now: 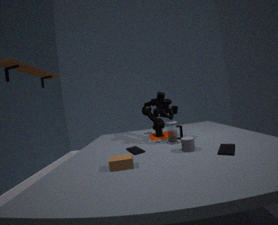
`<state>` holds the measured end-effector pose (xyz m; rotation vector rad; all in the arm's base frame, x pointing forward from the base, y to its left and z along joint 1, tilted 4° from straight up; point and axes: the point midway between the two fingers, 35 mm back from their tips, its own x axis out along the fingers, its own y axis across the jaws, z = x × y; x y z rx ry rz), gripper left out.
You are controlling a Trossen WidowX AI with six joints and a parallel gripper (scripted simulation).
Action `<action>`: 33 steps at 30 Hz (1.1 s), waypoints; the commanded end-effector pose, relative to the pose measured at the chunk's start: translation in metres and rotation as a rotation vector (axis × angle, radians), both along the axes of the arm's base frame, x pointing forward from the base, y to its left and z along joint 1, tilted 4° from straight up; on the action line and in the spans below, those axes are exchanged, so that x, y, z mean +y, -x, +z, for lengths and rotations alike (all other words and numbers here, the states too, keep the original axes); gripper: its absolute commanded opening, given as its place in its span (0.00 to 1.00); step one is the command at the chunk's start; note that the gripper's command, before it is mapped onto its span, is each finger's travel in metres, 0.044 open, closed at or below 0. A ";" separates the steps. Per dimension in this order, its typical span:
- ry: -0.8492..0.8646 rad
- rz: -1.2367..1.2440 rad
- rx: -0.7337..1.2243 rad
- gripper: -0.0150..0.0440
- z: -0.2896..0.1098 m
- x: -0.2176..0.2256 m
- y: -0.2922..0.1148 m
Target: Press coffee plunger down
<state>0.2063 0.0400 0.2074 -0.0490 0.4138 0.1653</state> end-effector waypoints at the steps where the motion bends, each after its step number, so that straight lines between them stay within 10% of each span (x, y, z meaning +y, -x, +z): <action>1: 0.010 0.002 0.026 0.47 -0.008 0.000 -0.001; 33: 0.003 0.000 0.011 0.56 -0.002 0.000 -0.003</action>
